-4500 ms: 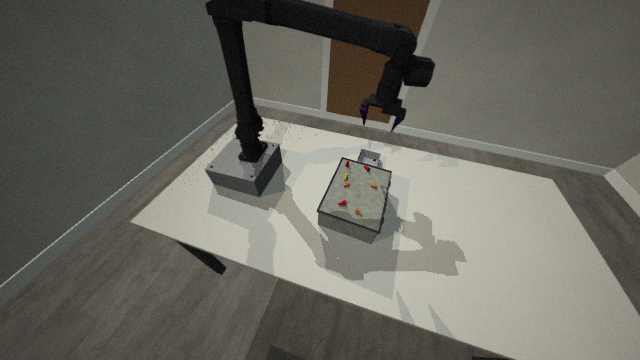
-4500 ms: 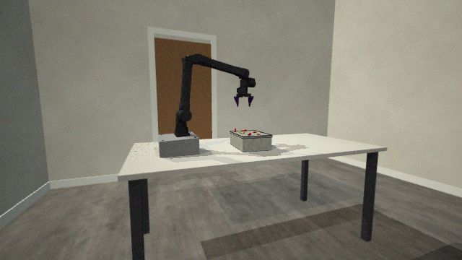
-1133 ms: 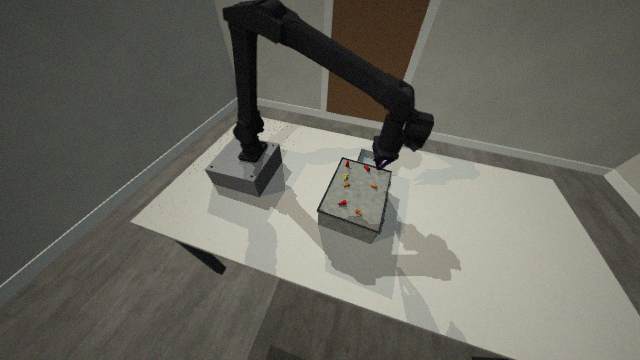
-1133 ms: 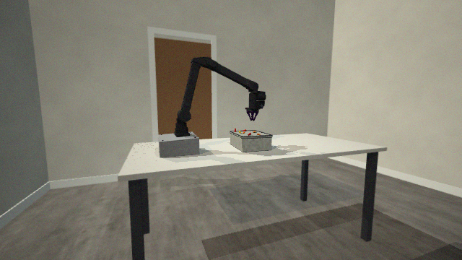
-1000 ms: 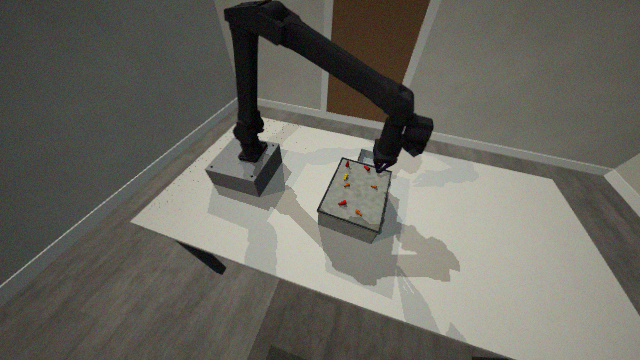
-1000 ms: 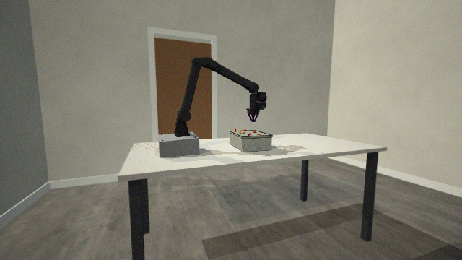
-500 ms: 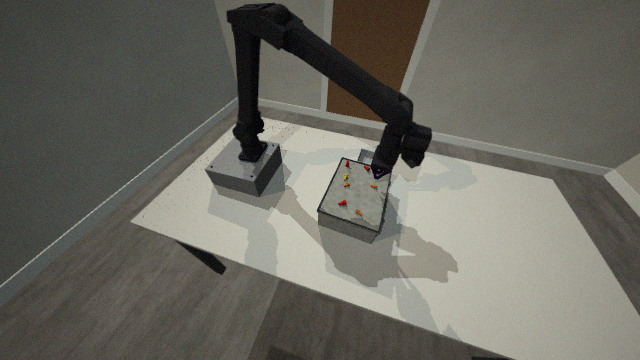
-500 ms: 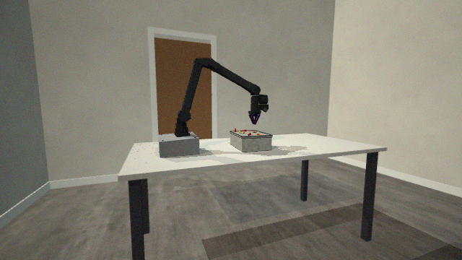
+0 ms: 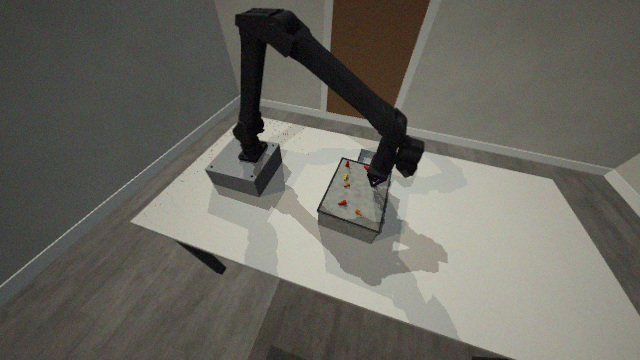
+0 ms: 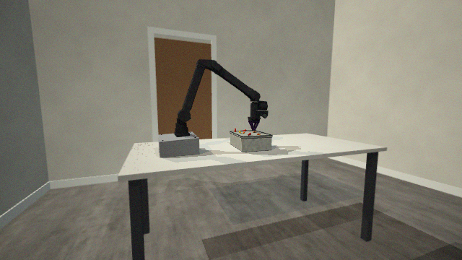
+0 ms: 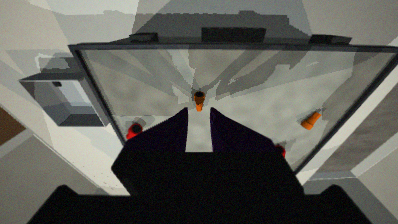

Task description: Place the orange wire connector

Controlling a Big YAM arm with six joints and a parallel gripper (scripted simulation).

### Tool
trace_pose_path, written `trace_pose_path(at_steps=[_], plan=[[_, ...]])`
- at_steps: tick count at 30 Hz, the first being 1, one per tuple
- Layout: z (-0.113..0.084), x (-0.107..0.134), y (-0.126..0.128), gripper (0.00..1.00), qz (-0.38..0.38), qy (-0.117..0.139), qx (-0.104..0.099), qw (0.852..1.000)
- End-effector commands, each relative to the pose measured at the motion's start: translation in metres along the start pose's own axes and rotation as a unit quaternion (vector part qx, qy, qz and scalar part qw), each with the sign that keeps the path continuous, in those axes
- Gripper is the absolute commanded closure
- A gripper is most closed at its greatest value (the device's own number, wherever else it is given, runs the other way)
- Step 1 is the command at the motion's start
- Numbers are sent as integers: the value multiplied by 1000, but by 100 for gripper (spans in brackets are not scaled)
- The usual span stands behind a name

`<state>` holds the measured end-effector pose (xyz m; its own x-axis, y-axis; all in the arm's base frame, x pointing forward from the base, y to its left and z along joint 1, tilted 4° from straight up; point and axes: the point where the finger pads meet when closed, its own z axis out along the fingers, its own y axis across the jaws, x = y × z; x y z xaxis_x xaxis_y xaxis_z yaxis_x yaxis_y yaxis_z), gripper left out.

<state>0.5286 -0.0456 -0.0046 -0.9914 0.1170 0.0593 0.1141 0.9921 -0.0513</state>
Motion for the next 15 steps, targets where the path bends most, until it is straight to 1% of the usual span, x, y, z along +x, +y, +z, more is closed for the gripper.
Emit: trace_pose_path(at_steps=[1,4,7,12,15], plan=[[-10,-20,0,75,5,-25,0,1000],[-21,-26,0,75,5,-37,-1,999],[-28,-29,-1,75,6,-45,-1,999],[-34,-31,-1,75,6,-51,-2,999],[-34,-31,-1,75,6,-52,-2,999]])
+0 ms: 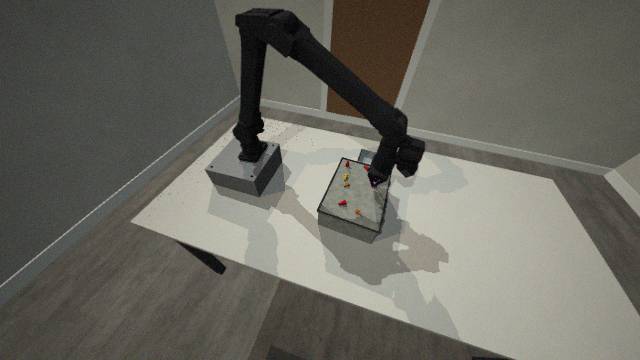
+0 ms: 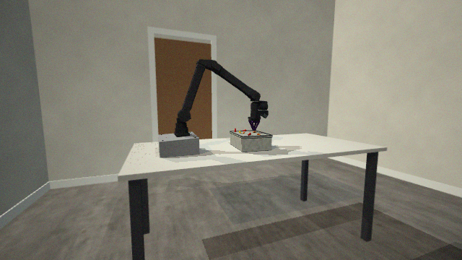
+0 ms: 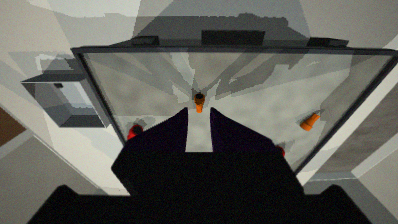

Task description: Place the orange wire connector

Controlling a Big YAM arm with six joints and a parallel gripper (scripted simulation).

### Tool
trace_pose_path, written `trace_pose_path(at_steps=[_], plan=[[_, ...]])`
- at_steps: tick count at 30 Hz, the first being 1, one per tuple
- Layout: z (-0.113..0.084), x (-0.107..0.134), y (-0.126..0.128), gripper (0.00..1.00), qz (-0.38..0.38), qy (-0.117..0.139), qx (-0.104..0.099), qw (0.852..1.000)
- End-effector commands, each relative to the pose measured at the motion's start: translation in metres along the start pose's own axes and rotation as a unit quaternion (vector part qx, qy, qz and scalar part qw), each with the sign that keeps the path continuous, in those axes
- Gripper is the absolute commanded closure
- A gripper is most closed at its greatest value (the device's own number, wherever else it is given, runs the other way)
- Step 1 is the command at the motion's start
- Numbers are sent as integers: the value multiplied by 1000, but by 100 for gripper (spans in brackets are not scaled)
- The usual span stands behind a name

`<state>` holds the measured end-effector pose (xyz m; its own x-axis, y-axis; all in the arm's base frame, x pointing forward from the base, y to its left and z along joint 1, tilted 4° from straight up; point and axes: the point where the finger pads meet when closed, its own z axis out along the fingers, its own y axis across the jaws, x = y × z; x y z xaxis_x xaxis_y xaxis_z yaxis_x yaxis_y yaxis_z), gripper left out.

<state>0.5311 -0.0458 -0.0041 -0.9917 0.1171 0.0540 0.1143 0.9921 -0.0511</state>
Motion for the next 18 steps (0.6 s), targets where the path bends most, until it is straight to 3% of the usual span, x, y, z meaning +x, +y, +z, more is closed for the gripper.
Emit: trace_pose_path(at_steps=[1,18], plan=[[-34,-29,-1,75,6,-49,-1,999],[-34,-27,-1,75,6,-49,-1,999]])
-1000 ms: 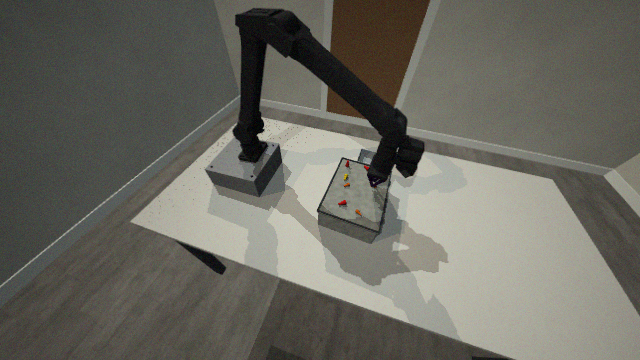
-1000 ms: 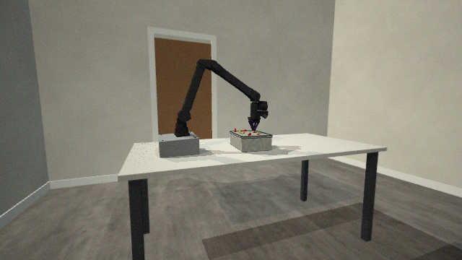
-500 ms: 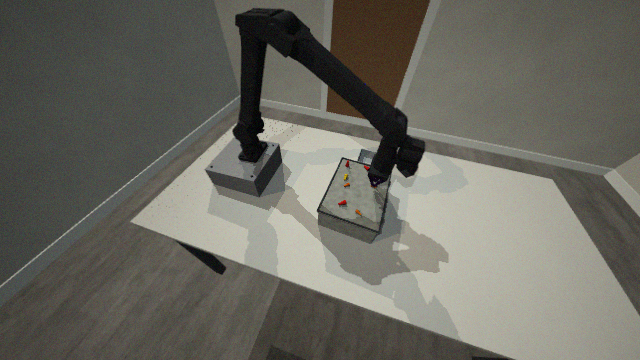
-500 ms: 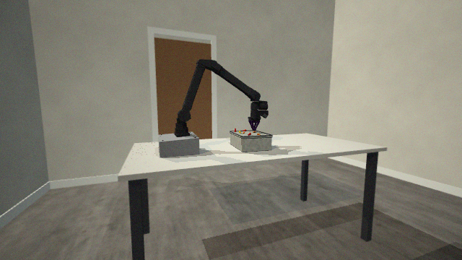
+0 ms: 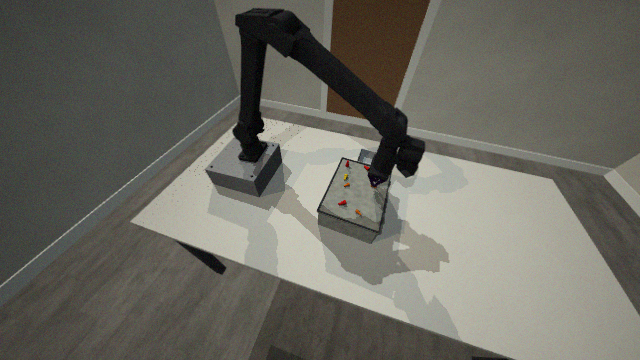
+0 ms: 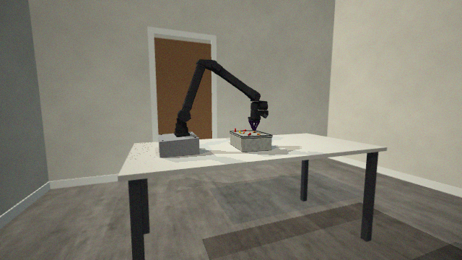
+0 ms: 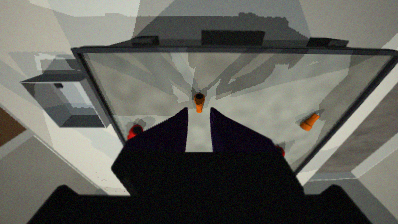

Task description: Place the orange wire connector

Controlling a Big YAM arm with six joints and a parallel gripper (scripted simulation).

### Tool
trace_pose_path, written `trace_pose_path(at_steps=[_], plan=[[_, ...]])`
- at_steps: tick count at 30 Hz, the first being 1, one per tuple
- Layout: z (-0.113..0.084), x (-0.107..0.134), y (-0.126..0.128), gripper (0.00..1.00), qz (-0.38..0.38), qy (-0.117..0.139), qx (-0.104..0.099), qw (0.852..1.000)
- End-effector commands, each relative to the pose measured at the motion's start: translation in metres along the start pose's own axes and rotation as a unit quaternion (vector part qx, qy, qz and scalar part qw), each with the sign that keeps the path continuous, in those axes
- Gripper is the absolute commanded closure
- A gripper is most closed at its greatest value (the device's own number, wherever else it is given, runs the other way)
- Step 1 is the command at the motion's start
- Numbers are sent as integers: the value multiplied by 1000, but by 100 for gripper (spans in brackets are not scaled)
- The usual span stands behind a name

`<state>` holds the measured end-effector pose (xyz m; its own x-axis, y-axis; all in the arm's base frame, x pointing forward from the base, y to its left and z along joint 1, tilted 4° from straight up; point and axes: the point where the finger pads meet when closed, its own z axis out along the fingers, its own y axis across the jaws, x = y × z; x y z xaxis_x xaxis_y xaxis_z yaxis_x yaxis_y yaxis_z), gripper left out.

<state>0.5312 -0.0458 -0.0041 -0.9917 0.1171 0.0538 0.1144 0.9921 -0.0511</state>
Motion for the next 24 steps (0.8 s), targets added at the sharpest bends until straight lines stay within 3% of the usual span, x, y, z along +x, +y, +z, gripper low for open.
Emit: trace_pose_path(at_steps=[1,16,24], plan=[[-35,-28,-2,75,6,-49,-1,999],[-19,-22,-3,75,5,-30,0,1000],[13,-11,-5,75,4,-12,0,1000]])
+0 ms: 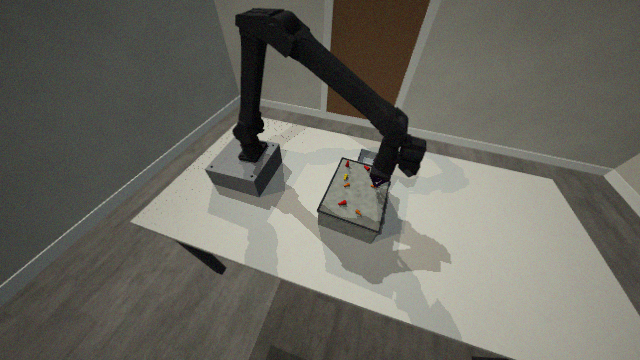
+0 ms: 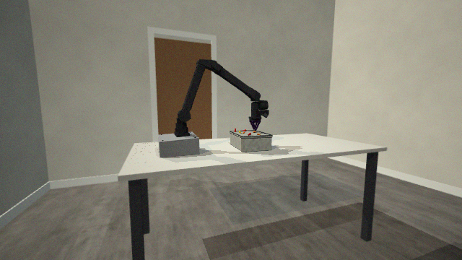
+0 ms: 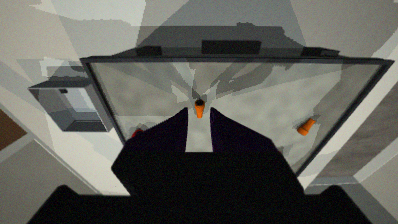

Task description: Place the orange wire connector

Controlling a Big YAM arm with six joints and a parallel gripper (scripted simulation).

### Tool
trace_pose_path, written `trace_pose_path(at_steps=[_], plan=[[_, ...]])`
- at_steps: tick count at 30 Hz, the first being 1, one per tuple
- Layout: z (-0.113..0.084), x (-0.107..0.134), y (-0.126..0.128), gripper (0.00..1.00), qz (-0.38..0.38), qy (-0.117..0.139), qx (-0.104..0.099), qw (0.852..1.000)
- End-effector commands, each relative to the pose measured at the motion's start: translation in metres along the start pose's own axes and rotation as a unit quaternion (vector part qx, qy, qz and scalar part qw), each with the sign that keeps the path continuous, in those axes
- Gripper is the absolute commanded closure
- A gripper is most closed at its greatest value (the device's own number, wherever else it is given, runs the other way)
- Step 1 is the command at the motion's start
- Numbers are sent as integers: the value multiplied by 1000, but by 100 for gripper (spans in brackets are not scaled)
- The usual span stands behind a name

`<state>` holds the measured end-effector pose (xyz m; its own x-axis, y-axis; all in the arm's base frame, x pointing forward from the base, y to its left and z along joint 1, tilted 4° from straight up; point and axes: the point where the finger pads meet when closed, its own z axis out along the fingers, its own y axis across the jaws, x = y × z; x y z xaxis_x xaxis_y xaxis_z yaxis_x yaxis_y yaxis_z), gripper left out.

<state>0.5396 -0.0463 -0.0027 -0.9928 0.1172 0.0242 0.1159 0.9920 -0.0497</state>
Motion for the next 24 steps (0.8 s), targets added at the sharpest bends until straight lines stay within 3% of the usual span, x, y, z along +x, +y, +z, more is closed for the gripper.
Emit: trace_pose_path(at_steps=[1,11,12,24], plan=[[16,-2,-5,75,3,4,1,1000],[14,-9,-6,75,4,-2,1,1000],[13,-10,-6,94,4,-3,1,1000],[11,-14,-6,94,4,-7,1,1000]])
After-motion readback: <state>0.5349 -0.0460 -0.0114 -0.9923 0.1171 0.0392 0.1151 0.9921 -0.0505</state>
